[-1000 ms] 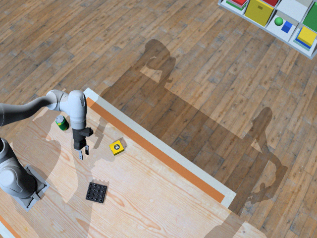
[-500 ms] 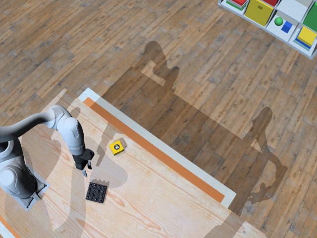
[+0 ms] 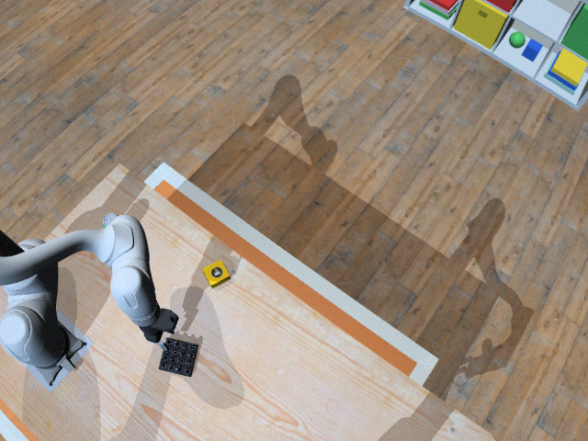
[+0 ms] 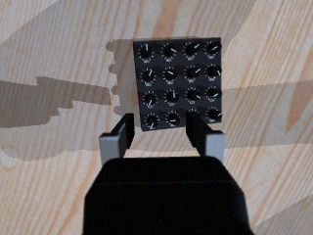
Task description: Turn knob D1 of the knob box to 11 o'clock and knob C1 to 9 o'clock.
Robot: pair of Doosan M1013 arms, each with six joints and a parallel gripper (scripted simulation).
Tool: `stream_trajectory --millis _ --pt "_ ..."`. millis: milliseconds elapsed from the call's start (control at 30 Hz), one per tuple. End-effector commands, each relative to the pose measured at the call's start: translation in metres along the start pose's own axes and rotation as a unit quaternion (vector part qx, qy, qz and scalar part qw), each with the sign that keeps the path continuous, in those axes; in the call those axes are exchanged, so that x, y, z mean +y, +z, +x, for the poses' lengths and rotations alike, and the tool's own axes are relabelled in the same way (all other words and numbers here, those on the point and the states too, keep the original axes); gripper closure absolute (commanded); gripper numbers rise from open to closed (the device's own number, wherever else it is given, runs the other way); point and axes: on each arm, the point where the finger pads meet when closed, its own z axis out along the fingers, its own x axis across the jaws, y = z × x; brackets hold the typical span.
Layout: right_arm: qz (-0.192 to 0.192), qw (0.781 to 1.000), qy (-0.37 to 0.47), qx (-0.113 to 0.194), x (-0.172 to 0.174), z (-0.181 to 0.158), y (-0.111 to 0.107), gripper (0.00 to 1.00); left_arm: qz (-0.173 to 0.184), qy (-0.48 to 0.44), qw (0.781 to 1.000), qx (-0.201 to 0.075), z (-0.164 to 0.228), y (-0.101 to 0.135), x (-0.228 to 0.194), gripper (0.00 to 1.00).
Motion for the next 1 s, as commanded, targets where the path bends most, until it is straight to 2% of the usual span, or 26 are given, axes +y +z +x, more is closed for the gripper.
stream_trajectory --millis 0,300,967 --pt "0.0 1.0 0.0 0.0 0.0 0.0 0.0 0.0 -0.012 -0.016 0.999 -0.03 0.015 0.004 -0.009 0.0" --pt "0.0 1.0 0.0 0.0 0.0 0.0 0.0 0.0 -0.018 -0.037 0.996 -0.073 0.041 0.01 -0.024 0.0" --pt "0.0 1.0 0.0 0.0 0.0 0.0 0.0 0.0 -0.018 -0.039 0.996 -0.076 0.044 0.011 -0.025 0.0"
